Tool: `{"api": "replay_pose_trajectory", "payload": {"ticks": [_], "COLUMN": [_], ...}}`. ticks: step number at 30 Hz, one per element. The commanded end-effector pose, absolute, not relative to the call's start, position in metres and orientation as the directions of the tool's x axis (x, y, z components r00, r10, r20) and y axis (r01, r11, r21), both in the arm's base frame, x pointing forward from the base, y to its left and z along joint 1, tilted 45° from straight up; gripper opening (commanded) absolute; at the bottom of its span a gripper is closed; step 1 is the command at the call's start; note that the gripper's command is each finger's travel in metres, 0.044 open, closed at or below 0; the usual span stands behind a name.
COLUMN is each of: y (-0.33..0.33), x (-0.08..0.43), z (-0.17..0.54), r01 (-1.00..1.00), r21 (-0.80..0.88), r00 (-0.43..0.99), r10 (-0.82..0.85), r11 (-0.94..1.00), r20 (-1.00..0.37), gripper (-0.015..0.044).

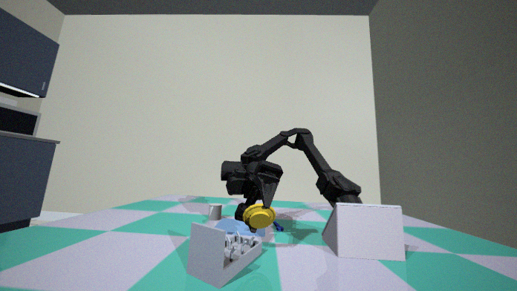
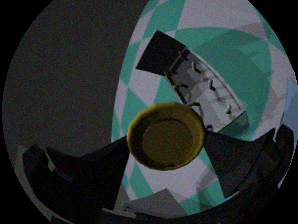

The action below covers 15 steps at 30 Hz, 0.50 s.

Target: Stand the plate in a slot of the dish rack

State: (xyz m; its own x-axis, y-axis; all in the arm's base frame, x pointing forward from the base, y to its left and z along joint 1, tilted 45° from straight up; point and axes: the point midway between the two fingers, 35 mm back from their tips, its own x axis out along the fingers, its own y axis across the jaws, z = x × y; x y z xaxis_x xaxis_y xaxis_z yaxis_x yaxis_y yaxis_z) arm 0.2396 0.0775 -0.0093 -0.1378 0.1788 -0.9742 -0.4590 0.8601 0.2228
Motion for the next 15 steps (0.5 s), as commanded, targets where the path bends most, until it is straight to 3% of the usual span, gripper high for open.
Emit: {"api": "replay_pose_trajectory", "payload": {"ticks": [1,15], "y": [0.076,0.065], "x": [0.241,0.245], "z": [-0.011,-0.014], "r01": [-0.523,-0.754], "r21": [0.266,0.266], "r00": [-0.103,0.047], "r10": [0.25,0.453], "r11": [0.81,0.601], "r20": [-0.963,-0.89], "gripper": [0.0,0.0]}}
